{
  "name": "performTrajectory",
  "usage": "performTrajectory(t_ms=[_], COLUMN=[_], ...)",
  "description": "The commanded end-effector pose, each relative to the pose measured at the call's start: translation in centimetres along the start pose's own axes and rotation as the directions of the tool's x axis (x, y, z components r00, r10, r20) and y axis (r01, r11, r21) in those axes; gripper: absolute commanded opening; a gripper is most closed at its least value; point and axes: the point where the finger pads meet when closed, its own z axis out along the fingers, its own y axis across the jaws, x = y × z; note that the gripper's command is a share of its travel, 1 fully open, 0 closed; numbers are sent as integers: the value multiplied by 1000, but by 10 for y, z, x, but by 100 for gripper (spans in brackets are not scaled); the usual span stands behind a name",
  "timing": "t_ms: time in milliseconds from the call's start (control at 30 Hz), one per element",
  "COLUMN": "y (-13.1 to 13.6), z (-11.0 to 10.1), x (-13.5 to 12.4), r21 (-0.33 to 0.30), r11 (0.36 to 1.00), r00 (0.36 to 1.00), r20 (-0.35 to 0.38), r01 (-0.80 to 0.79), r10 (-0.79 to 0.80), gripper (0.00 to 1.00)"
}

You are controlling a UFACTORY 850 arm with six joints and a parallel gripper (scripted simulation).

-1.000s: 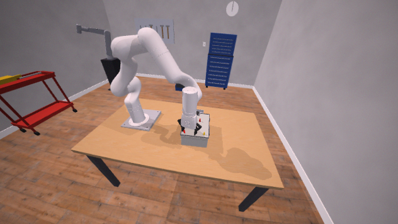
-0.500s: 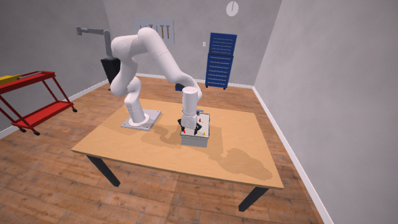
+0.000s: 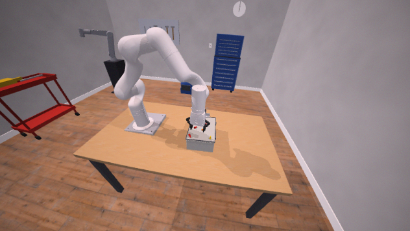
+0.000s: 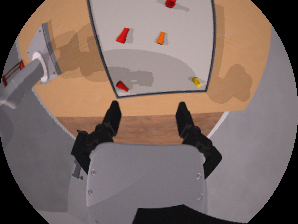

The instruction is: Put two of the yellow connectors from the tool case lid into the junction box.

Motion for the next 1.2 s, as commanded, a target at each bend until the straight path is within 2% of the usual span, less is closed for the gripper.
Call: performTrajectory(t_ms=[0, 100, 333, 1167], y=[-2, -5, -7, -8], z=[-2, -2, -3, -3], x=[44, 64, 80, 81], r21=[-3, -2, -2, -2], r11=[997, 993, 989, 989], r00=[997, 993, 989, 989], r20=[1, 1, 1, 1], r01=[78, 115, 145, 147], r10=[-78, -115, -145, -147], gripper=[100, 100, 100, 100])
